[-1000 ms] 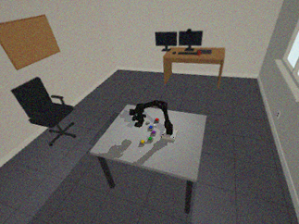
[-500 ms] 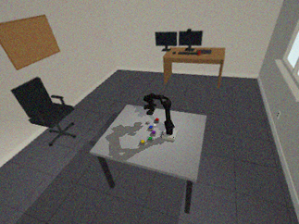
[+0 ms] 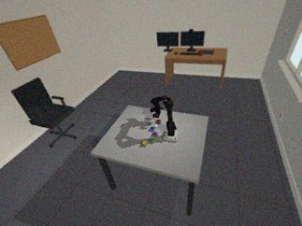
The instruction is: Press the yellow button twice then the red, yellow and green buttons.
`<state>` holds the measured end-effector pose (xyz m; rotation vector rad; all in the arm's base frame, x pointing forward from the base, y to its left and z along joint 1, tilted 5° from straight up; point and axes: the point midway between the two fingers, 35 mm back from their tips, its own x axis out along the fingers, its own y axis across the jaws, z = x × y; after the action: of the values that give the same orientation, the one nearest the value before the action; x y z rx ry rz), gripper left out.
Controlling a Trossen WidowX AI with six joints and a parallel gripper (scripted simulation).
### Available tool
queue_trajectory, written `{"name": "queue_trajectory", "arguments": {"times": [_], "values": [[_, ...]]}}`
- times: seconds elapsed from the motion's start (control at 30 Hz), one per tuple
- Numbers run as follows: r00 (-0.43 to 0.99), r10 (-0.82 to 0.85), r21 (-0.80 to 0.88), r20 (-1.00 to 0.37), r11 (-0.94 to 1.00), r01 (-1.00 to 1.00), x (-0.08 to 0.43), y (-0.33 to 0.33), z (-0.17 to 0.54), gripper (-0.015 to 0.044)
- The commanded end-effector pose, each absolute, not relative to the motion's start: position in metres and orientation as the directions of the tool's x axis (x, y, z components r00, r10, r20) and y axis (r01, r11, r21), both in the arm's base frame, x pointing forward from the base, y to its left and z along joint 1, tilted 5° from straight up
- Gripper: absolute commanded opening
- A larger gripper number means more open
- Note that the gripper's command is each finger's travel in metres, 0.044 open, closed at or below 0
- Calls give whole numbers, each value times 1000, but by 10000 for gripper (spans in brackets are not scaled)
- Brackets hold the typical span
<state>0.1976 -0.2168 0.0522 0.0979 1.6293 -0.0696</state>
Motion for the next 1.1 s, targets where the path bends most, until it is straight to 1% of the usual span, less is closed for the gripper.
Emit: {"name": "queue_trajectory", "arguments": {"times": [0.0,0.73,1.07], "values": [[-60,19,13,-998,995,102,194,-216,39,20],[-60,19,13,-998,995,102,192,-215,7,20],[-60,19,13,-998,995,102,192,-215,6,20]]}}
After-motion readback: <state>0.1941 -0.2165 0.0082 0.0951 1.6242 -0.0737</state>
